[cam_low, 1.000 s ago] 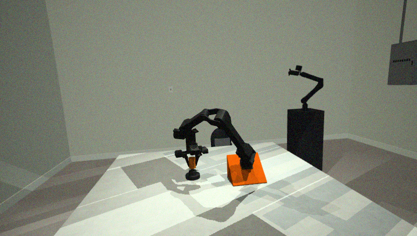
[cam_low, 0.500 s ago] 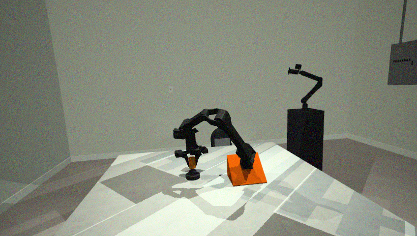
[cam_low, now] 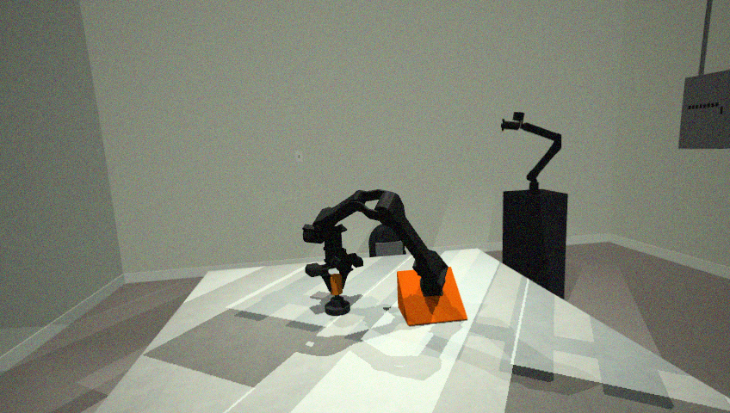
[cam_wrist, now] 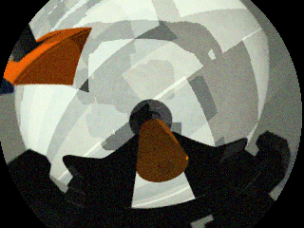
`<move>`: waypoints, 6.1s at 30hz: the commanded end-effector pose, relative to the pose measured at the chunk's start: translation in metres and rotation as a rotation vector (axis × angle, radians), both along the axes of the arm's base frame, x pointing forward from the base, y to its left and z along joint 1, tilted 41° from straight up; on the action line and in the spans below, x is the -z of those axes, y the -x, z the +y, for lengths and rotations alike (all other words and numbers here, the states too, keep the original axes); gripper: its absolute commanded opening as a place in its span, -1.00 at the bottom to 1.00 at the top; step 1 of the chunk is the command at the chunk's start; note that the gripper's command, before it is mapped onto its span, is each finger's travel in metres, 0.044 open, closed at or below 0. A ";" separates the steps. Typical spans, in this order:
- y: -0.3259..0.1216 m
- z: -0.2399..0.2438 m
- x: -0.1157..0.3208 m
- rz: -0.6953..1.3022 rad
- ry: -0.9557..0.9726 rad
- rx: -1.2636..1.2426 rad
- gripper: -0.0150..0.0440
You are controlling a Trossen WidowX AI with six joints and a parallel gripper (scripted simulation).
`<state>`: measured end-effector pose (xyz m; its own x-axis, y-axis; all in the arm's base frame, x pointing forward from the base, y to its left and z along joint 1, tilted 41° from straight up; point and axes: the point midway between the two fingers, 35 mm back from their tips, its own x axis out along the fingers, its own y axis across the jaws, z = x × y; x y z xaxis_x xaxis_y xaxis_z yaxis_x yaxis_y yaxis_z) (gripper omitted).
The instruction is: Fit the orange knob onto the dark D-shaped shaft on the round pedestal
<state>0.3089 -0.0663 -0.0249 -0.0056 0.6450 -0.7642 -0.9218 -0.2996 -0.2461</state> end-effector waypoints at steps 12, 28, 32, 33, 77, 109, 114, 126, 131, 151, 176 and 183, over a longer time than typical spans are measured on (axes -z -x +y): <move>0.000 0.001 0.002 -0.007 0.000 0.001 -0.49; -0.001 -0.002 -0.003 -0.116 0.000 -0.128 -0.49; -0.002 -0.003 -0.002 -0.142 0.000 -0.159 -0.49; -0.002 -0.003 -0.001 -0.142 0.000 -0.159 -0.49; -0.001 -0.002 0.000 -0.277 -0.001 -0.320 -0.49; 0.000 -0.002 -0.002 -0.194 0.000 -0.221 -0.49; 0.000 -0.003 -0.002 0.015 0.001 0.027 -0.49; 0.002 -0.003 0.002 0.556 0.003 0.668 -0.49; 0.002 -0.003 0.002 0.781 0.004 0.934 -0.49; 0.000 -0.001 -0.004 1.345 0.006 1.600 -0.49; 0.002 0.001 0.002 1.345 0.006 1.600 -0.49; 0.001 0.000 -0.003 1.345 0.006 1.600 -0.49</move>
<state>0.3065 -0.0650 -0.0258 -0.0041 0.6462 -0.7632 0.1223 0.7578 0.6410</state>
